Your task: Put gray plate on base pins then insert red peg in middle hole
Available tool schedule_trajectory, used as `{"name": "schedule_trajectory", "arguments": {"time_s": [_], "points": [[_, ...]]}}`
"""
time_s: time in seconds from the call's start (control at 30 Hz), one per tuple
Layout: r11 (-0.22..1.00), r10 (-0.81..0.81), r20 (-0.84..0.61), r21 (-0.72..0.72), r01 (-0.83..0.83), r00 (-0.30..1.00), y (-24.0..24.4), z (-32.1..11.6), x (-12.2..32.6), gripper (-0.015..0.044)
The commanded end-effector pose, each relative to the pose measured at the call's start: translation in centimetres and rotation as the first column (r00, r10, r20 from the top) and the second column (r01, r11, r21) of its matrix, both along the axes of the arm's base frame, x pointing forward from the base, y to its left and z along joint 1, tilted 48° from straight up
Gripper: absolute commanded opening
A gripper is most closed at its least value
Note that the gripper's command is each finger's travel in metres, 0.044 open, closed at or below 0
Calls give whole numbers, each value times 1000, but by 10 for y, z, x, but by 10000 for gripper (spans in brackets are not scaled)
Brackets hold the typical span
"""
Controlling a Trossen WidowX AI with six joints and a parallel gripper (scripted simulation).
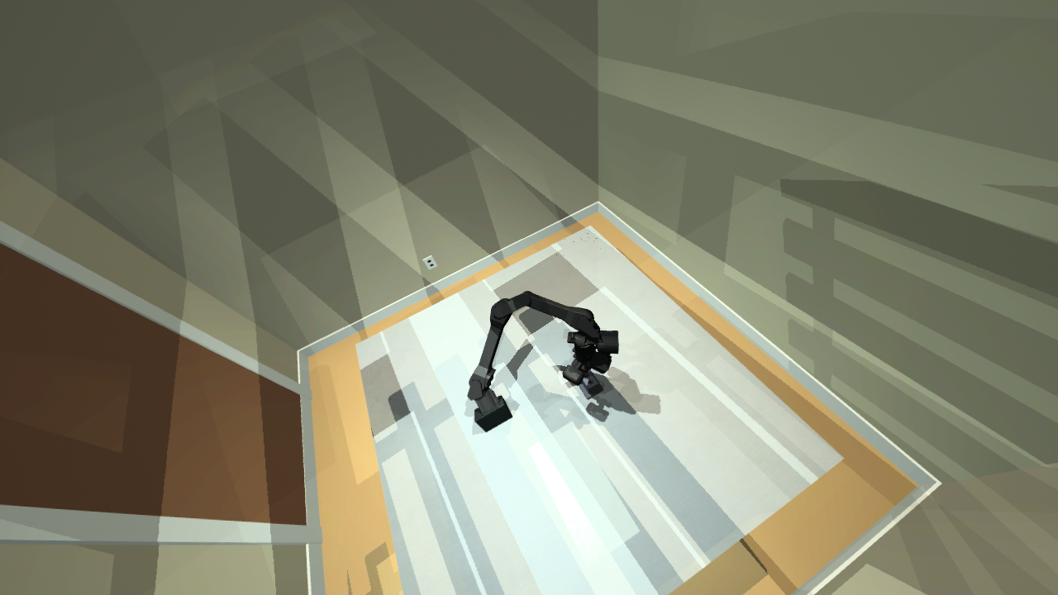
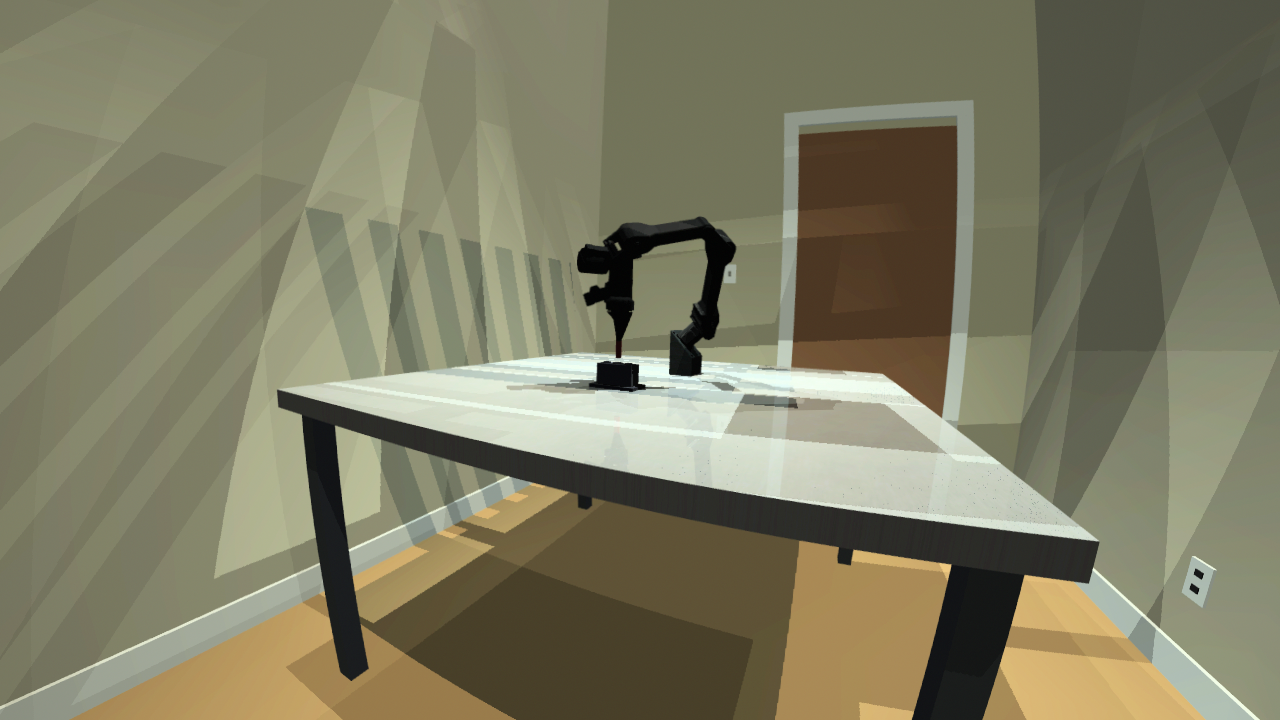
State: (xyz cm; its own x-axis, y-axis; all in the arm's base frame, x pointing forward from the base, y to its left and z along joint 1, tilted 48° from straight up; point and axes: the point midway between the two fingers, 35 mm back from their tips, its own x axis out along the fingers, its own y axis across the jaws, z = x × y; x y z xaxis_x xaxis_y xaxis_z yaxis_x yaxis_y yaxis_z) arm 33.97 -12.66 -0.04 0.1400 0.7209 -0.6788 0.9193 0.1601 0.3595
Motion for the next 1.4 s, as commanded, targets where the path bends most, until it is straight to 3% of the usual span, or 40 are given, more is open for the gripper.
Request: {"name": "schedule_trajectory", "arguments": {"time_s": [0.0,1.37], "points": [[1000,2,-1,-2,-2,1000,-1,0,-1,0],[1000,7,-1,-3,-7,1000,10,-10,1,0]]}}
